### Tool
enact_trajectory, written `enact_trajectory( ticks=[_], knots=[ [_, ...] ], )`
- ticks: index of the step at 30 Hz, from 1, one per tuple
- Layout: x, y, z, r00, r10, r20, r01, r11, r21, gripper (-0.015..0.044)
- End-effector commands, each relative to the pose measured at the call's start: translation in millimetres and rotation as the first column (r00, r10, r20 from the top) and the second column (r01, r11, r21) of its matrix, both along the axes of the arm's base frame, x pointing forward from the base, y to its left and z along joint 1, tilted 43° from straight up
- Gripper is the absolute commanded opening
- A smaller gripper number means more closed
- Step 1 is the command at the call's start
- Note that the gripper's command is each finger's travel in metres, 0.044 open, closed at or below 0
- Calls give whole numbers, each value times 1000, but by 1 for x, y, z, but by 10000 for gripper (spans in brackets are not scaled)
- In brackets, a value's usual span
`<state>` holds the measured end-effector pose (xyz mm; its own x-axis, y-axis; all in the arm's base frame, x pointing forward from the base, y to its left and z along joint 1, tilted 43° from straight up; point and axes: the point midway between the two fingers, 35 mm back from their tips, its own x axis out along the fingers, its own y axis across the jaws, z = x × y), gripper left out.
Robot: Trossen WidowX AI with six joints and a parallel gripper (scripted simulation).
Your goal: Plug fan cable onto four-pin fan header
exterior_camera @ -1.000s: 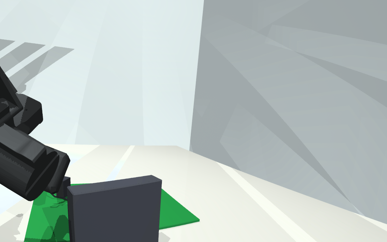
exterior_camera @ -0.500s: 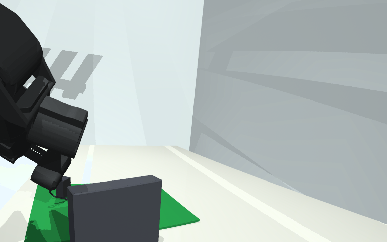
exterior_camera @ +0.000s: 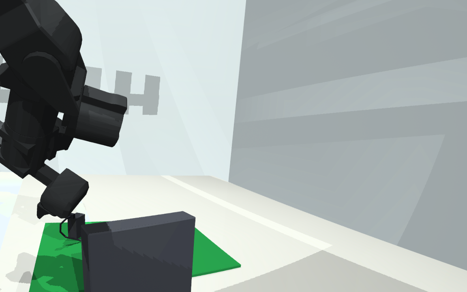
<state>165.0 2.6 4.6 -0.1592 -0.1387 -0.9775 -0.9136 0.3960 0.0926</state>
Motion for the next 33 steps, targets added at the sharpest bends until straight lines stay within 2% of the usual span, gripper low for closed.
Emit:
enact_trajectory(
  ticks=[1, 11, 22, 29, 33],
  knots=[
    [4, 1, 4, 1000, -9, 5, 9, 995, -100, 440],
    [11, 8, 13, 998, 1, 64, 18, 954, -299, 440],
    [23, 22, 28, 978, 61, 199, 42, 877, -478, 440],
    [31, 34, 38, 947, 120, 298, 68, 832, -550, 440],
    [27, 29, 33, 961, 101, 258, 52, 849, -526, 440]
  ],
)
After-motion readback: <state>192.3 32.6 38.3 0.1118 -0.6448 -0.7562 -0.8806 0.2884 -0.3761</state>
